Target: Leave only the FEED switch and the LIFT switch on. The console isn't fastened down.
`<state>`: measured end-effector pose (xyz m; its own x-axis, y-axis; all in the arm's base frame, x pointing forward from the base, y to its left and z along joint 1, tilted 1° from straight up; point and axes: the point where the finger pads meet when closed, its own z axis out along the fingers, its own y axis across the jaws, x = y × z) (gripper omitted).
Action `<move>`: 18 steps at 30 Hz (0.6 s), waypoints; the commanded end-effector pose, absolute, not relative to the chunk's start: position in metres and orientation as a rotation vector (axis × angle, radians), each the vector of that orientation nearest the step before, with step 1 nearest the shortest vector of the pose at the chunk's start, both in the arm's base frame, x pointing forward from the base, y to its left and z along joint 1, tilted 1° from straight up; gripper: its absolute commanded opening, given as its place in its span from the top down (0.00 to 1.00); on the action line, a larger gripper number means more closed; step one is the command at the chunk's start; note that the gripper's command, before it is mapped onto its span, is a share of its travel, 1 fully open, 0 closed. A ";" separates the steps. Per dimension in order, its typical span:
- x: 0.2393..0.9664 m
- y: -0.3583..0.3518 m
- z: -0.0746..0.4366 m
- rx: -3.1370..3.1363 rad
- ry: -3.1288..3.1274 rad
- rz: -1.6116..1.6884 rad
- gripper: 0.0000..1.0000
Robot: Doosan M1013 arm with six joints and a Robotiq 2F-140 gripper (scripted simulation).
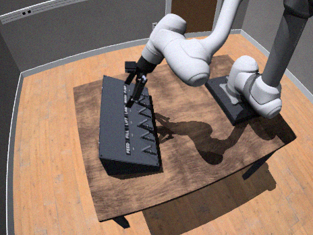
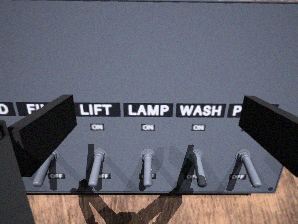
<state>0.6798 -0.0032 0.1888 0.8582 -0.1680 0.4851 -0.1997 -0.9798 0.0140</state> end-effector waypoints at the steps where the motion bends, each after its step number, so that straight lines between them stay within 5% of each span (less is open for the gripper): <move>1: 0.679 -0.005 0.189 2.968 -0.302 0.770 0.00; 18: 0.675 -0.017 0.190 2.968 -0.300 0.772 0.00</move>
